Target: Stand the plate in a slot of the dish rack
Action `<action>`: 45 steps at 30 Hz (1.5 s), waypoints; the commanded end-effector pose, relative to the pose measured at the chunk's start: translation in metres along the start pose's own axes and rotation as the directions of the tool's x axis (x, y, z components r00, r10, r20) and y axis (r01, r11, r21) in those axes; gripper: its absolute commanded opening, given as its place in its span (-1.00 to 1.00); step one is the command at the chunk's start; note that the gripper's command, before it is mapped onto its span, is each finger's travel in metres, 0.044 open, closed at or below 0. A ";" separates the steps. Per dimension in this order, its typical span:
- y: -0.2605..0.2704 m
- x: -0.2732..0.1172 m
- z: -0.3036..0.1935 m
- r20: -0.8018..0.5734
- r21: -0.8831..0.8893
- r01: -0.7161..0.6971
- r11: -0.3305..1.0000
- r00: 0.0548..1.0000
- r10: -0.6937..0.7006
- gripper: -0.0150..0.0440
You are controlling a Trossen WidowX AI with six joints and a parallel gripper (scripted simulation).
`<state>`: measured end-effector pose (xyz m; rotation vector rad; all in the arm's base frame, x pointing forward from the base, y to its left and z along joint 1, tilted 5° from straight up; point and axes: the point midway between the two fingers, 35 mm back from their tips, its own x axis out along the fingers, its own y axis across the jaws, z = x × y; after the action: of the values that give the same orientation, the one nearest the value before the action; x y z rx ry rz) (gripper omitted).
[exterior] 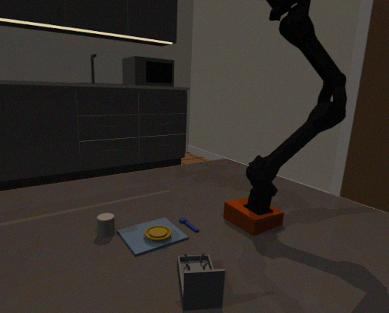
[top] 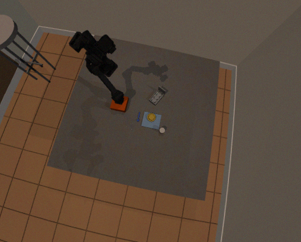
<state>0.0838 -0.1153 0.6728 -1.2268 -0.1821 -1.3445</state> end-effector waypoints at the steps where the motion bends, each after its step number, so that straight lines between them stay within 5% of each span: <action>1: 0.043 0.007 0.002 0.018 0.029 -0.110 0.993 0.994 0.110 0.86; 19: 0.259 -0.011 -0.001 0.005 0.094 -0.641 0.762 0.766 0.643 0.86; 32: 0.379 -0.075 -0.013 -0.050 0.181 -0.868 0.462 0.461 0.886 0.86; 45: 0.467 -0.166 -0.034 -0.139 0.302 -0.946 0.121 0.082 0.987 0.86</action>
<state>0.3812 -0.1552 0.3121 -0.7001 0.6492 -0.2654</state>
